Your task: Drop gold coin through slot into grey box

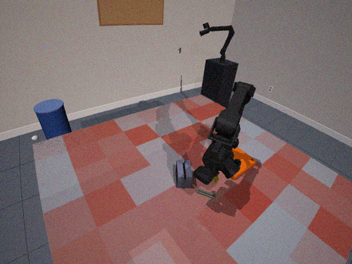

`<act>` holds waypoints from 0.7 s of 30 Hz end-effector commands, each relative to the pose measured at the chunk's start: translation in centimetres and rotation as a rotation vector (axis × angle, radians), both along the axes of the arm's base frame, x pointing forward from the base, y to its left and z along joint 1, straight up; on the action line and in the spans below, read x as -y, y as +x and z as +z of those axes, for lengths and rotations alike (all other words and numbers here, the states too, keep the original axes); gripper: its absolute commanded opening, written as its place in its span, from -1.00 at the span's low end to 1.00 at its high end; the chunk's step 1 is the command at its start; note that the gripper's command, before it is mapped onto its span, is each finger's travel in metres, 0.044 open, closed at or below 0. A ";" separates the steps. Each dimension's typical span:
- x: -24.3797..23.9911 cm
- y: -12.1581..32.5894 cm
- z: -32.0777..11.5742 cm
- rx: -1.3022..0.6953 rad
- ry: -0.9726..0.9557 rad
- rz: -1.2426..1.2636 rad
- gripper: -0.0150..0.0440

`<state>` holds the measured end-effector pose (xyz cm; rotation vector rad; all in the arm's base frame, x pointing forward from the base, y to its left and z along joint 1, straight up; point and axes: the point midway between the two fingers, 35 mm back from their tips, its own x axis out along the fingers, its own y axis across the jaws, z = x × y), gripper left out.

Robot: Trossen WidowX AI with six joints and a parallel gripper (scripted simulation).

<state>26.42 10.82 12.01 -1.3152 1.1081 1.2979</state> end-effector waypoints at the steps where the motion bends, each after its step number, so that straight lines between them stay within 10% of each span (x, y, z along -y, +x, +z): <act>1: -0.1 0.0 0.0 -0.006 0.005 -0.148 -0.49; 21: -0.2 0.3 0.1 -0.016 0.021 -0.775 -0.49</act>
